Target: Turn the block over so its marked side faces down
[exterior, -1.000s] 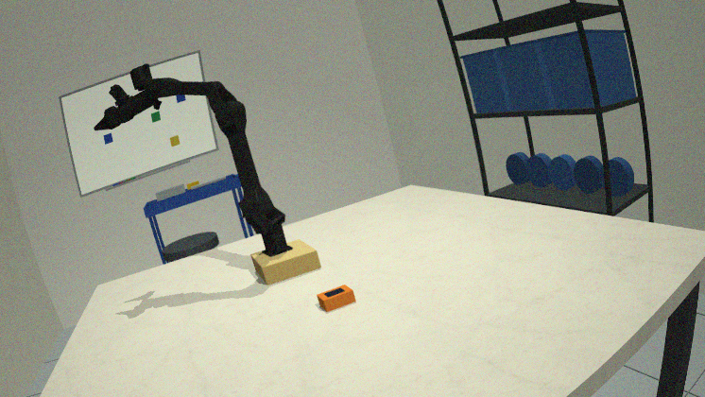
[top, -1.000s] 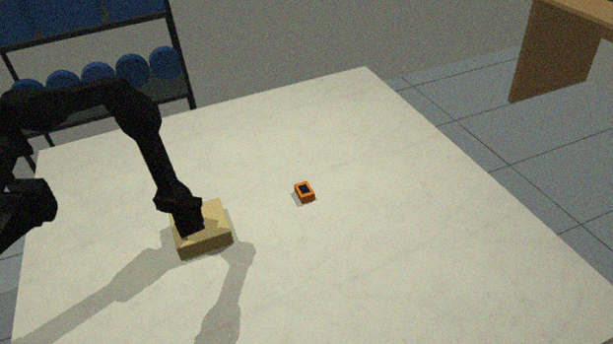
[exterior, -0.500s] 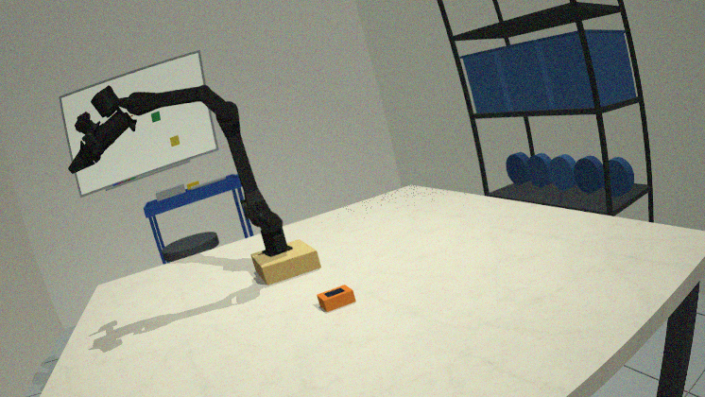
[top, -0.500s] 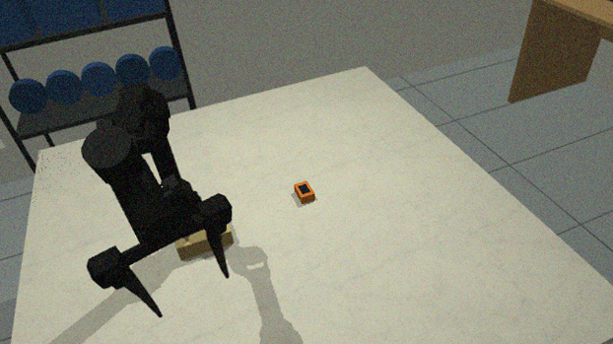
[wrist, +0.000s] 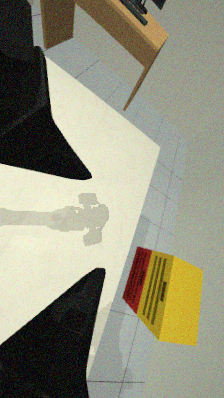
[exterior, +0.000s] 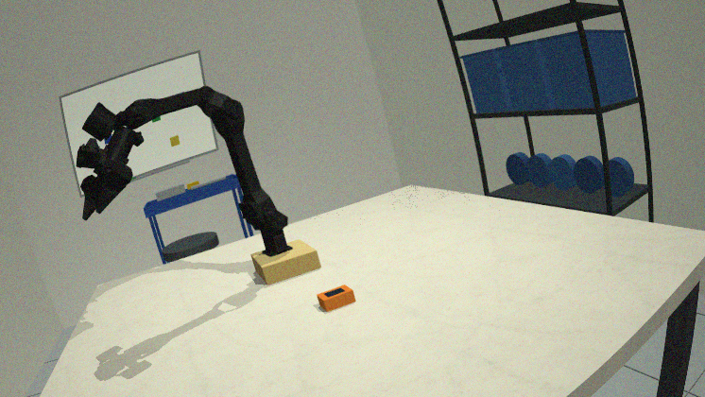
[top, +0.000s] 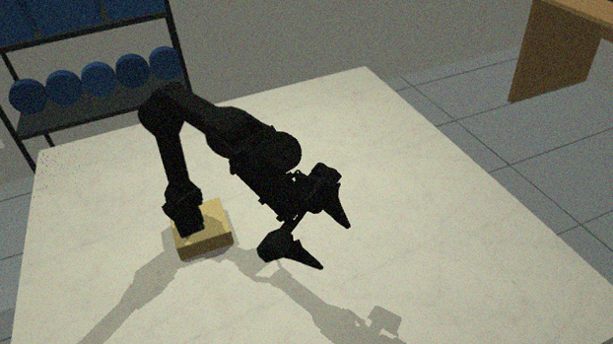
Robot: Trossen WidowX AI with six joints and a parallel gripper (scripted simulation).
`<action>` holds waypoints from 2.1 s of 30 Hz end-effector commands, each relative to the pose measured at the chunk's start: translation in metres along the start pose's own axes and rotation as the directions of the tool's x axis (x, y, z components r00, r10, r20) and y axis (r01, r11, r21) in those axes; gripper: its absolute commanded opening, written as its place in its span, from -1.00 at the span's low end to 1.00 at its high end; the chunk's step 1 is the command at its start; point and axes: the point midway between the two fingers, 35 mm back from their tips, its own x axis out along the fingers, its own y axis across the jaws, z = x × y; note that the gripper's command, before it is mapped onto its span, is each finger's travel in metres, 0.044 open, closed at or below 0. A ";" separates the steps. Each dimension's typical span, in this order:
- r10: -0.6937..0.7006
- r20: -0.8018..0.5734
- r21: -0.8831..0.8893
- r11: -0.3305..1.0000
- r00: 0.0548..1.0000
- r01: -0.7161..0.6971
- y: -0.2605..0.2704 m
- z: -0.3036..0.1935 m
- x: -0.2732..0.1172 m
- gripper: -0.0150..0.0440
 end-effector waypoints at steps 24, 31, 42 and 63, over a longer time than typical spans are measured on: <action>0.012 -0.707 -0.517 0.673 0.707 -0.529 0.315 -0.311 -0.029 1.00; -0.062 -0.732 -0.575 0.589 0.678 -0.567 0.321 -0.351 -0.047 1.00; -0.063 -0.732 -0.576 0.589 0.678 -0.567 0.315 -0.383 -0.014 1.00; -0.063 -0.732 -0.576 0.589 0.678 -0.567 0.313 -0.404 0.006 1.00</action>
